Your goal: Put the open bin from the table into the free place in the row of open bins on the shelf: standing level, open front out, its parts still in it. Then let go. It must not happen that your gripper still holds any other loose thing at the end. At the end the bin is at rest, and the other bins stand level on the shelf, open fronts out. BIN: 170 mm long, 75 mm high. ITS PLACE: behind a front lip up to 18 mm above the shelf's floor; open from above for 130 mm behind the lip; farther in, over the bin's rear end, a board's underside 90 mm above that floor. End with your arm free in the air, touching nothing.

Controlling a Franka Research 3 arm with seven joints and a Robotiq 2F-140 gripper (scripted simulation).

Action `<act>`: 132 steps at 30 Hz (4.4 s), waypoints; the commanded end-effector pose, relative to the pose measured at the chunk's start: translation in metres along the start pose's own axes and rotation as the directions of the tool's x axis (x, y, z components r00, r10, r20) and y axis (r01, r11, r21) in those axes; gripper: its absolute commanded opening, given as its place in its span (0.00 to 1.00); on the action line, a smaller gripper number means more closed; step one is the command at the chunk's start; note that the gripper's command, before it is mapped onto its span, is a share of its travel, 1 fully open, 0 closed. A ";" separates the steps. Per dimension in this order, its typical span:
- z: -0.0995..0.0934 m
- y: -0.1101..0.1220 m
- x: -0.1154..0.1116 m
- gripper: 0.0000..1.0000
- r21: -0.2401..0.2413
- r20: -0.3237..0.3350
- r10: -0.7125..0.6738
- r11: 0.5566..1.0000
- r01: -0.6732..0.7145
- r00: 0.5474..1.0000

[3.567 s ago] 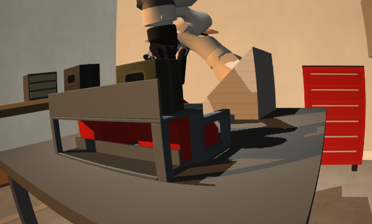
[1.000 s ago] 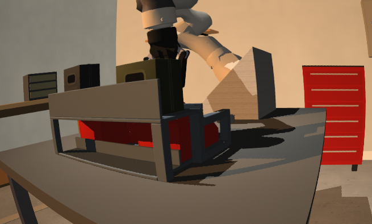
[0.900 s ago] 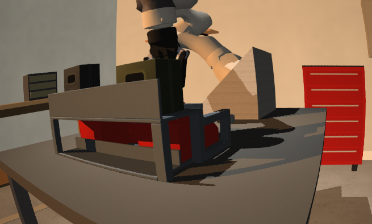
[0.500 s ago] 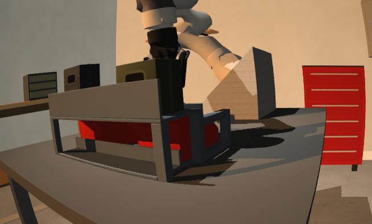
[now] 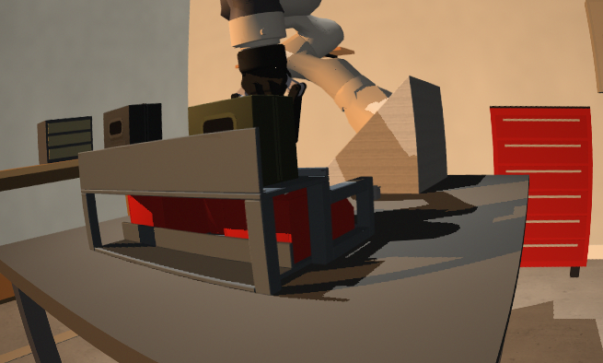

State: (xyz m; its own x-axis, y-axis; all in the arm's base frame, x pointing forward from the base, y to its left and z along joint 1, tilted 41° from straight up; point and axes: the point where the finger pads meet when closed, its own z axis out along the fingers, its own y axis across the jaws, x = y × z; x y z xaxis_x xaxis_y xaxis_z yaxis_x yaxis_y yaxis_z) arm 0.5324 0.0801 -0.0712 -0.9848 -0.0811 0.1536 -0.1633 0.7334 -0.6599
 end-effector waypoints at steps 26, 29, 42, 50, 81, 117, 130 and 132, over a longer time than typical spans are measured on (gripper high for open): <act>-0.001 -0.001 -0.014 0.00 -0.002 0.033 -0.001 1.000 0.001 0.999; -0.001 -0.001 -0.014 0.00 -0.002 0.033 -0.001 1.000 0.001 0.999; -0.001 -0.001 -0.014 0.00 -0.002 0.033 -0.001 1.000 0.001 0.999; -0.001 -0.001 -0.014 0.00 -0.002 0.033 -0.001 1.000 0.001 0.999; -0.002 -0.001 -0.016 0.00 -0.002 0.035 -0.001 1.000 0.001 0.999; -0.004 -0.001 -0.032 0.00 -0.001 0.058 -0.001 1.000 0.001 0.998; -0.004 -0.001 -0.034 0.00 -0.001 0.061 -0.001 1.000 0.001 0.998; -0.004 -0.001 -0.034 0.00 -0.001 0.061 -0.001 1.000 0.001 0.998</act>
State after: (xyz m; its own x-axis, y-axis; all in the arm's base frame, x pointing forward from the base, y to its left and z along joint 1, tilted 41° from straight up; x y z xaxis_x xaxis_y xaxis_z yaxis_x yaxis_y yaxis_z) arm 0.5633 0.0830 -0.0740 -0.9873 -0.1142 0.1101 -0.1585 0.7335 -0.6610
